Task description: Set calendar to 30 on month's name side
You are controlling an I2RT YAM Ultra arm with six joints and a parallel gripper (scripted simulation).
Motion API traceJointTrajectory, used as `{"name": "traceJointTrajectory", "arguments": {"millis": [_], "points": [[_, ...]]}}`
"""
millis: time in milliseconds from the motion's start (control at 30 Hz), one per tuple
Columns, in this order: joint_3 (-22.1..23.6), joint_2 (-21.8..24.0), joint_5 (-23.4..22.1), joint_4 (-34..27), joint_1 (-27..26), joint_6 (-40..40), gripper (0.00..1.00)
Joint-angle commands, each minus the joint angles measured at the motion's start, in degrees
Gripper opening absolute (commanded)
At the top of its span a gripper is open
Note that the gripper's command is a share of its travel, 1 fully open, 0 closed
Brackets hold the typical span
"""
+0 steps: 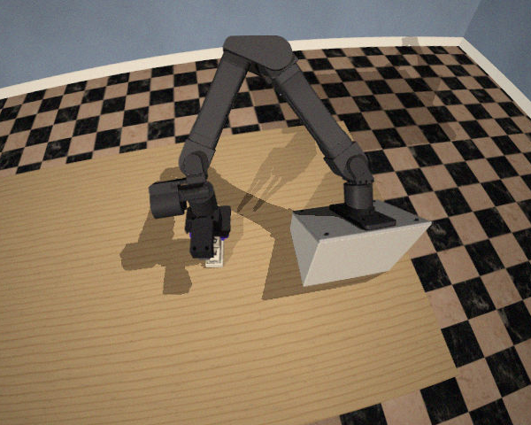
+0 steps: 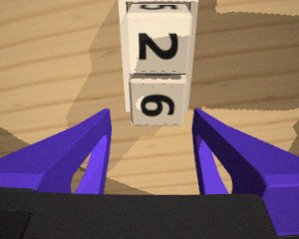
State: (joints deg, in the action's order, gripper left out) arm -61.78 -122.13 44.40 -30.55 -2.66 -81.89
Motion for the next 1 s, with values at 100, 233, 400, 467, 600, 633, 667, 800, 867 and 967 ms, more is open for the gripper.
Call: {"name": "traceJointTrajectory", "arguments": {"millis": [100, 233, 400, 467, 600, 633, 667, 800, 867, 967], "points": [[0.00, 0.09, -0.02, 1.40, 0.14, -0.94, 0.47], [0.11, -0.07, -0.02, 1.89, -0.08, -1.25, 0.47], [0.16, -0.13, -0.02, 2.08, -0.16, -1.36, 0.47], [0.16, -0.13, -0.02, 2.09, -0.16, -1.37, 0.47], [0.16, -0.13, -0.02, 2.09, -0.17, -1.37, 0.47], [0.16, -0.13, -0.02, 2.09, -0.17, -1.37, 0.47], [0.16, -0.13, -0.02, 2.09, -0.17, -1.37, 0.47], [0.16, -0.13, -0.02, 2.09, -0.17, -1.37, 0.47], [0.16, -0.13, -0.02, 2.09, -0.17, -1.37, 0.47], [0.16, -0.13, -0.02, 2.09, -0.17, -1.37, 0.47]]}}
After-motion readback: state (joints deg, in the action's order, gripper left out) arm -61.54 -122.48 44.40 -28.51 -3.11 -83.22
